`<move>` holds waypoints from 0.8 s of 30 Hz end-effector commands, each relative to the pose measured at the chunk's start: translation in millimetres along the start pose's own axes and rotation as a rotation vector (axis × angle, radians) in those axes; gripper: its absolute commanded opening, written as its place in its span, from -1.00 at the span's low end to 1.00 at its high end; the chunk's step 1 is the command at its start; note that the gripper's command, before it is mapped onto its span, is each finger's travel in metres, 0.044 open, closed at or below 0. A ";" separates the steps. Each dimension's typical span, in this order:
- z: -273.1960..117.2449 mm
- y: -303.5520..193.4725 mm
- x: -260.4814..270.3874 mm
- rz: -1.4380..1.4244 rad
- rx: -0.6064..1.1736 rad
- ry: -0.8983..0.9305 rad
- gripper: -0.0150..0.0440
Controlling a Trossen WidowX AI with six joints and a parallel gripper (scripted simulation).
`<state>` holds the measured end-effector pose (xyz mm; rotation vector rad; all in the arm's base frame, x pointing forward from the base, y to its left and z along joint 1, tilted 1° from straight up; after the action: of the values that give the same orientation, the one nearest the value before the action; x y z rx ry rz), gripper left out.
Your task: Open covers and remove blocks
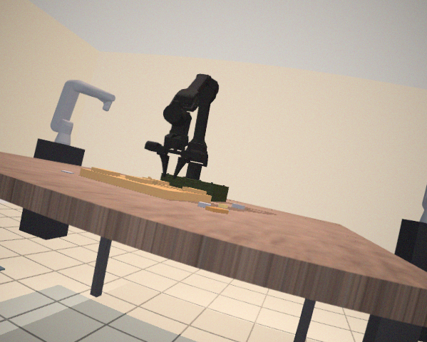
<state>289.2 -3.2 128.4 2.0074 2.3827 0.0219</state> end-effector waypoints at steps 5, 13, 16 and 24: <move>2.1 -0.2 -0.3 -0.003 0.007 -0.005 0.00; 8.2 -0.3 -0.3 -0.003 0.007 -0.005 0.00; 11.2 -0.4 -0.3 -0.003 0.007 -0.005 0.00; 19.1 -0.9 -0.3 -0.003 0.007 -0.005 0.00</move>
<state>290.7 -3.4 117.7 2.0000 2.3732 0.0369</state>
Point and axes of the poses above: the point midway between the two fingers, 35 mm back from their tips, its own z axis out along the fingers, its own x axis across the jaws, y = z × x, the point moved 10 cm from there along -z, back along the fingers, and after that the axes turned 7 degrees about -z, right-handed, at the moved point
